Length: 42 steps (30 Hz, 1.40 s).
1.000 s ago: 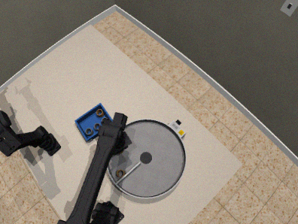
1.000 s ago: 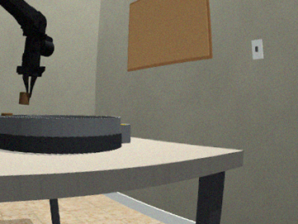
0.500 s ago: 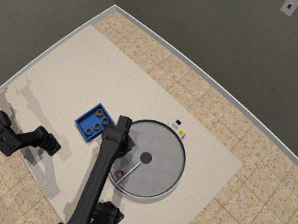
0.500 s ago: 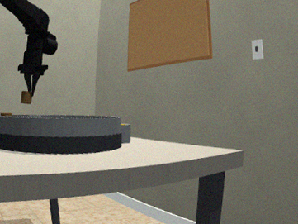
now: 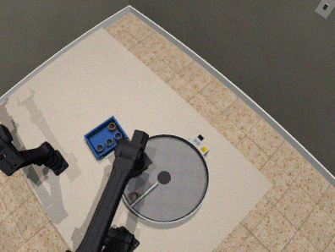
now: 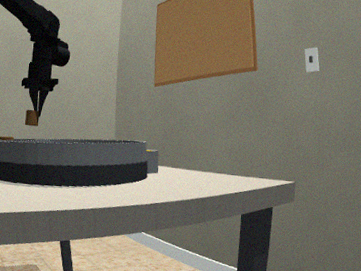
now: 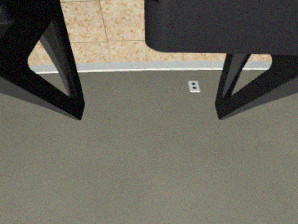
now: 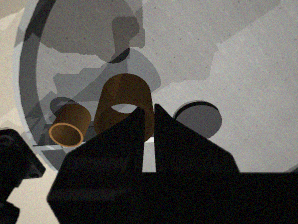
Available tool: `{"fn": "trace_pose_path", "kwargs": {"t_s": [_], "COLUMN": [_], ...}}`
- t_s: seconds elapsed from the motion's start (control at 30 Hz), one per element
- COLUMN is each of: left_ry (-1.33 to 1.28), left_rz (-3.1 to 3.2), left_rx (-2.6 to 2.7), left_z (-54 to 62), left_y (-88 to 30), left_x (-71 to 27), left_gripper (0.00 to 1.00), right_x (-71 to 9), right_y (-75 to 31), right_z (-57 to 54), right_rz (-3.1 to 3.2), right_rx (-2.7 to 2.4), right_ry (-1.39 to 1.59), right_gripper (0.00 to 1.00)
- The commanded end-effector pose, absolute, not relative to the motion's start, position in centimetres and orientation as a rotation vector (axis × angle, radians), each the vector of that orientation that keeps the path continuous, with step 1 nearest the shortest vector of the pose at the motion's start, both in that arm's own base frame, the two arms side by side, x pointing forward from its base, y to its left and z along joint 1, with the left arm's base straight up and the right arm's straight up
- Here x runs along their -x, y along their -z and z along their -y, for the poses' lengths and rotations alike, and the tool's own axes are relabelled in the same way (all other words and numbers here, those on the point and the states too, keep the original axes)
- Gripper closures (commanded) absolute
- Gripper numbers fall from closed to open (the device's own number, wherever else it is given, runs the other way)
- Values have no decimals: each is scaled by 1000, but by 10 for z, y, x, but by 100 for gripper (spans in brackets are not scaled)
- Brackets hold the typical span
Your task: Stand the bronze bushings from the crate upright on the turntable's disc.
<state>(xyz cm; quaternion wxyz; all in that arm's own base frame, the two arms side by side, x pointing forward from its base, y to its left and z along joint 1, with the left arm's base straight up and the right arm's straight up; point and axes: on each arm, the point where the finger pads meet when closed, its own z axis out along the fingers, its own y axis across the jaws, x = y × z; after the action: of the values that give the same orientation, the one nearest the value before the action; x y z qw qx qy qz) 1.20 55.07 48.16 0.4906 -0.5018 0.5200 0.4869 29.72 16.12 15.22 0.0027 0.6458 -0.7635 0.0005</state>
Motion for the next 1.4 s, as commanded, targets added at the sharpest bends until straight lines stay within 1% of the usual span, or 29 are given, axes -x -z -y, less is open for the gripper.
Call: {"fn": "trace_pose_path", "kwargs": {"t_s": [0.0,0.33,0.4,0.6,0.67,0.87,1.37], "left_ry": [-1199,-1199,-1199,-1199,-1199,-1199,-1199], "left_rz": [-1216,-1216,-1216,-1216,-1216,-1216,-1216], "left_rx": [1199,1199,1199,1199,1199,1199,1199], "left_z": [-545,-545,-545,-545,-545,-545,-545], "left_y": [-501,-501,-501,-501,-501,-501,-501], "left_x": [-8,-8,-8,-8,-8,-8,-8], "left_gripper": [0,0,0,0,0,0,0], "right_x": [-317,-315,-305,-305,-325,-321,-321], "right_y": [-172,-170,-146,-120,-152,-138,-144], "right_z": [-166,-167,-161,-160,-170,-169,-168], "right_rz": [2438,2435,2403,2406,2474,2443,2457], "right_rx": [-2058,-2060,-2032,-2028,-2082,-2056,-2067], "right_ry": [-15,-15,0,0,-31,-16,-22], "right_gripper": [100,100,100,100,100,100,100]}}
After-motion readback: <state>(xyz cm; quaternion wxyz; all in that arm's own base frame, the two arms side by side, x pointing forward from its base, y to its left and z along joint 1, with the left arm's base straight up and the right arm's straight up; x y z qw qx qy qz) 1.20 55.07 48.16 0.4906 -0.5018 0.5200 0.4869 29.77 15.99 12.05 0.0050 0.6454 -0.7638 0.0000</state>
